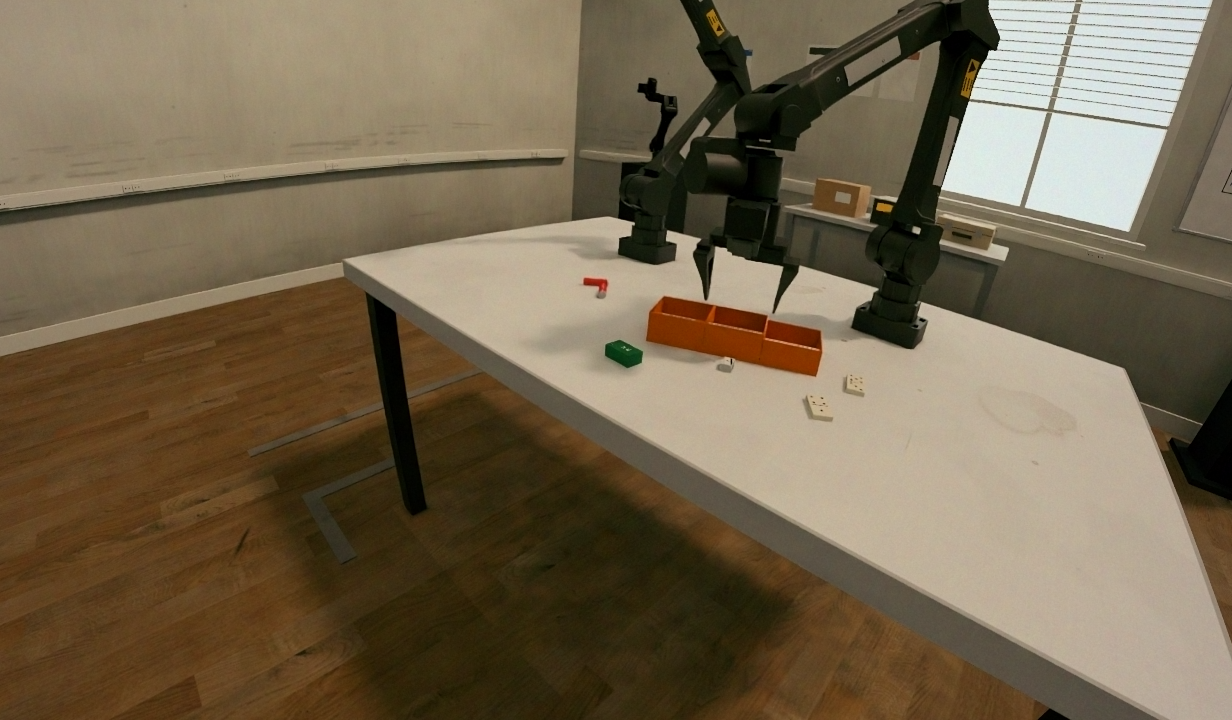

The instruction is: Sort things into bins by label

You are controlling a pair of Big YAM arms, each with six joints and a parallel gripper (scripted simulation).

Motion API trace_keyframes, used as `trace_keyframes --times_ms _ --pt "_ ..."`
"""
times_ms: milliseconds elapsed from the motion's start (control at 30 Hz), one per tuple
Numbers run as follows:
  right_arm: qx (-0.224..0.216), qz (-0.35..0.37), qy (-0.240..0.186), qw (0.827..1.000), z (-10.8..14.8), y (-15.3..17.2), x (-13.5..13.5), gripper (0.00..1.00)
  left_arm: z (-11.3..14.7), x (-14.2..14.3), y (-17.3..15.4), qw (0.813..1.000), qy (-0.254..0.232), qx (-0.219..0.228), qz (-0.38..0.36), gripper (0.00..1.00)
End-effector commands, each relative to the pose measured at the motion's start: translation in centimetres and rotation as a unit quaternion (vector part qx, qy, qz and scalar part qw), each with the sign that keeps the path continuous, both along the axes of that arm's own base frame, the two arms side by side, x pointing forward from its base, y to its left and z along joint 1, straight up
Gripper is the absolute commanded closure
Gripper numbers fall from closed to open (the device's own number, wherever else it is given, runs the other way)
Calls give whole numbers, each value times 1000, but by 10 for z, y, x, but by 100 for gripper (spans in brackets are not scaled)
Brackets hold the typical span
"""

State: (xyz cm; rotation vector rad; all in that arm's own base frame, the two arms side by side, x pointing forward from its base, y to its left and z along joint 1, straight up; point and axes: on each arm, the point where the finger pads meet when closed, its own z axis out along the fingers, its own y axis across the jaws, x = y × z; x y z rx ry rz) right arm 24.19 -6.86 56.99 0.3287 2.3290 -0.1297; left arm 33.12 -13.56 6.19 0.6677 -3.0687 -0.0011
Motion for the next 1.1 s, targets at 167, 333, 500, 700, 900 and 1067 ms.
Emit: trace_keyframes --times_ms 167,333,500,700,900,1067 --pt "-15 8 -44 999 33 5 -7 0 11 13 -5 1000 -15 -6 5 0" --pt "-15 8 -44 999 33 5 -7 0 11 13 -5 1000 -15 -6 5 0" --pt "-15 8 -44 999 33 5 -7 0 11 13 -5 1000 -15 -6 5 0" --pt "-15 8 -44 999 33 5 -7 0 11 14 -5 1000 -15 -6 5 0" --pt "-15 8 -44 999 33 5 -7 0 21 24 -7 1000 -26 -11 13 0" --pt "-15 8 -44 999 33 5 -7 0 22 24 -7 1000 -26 -11 13 0"
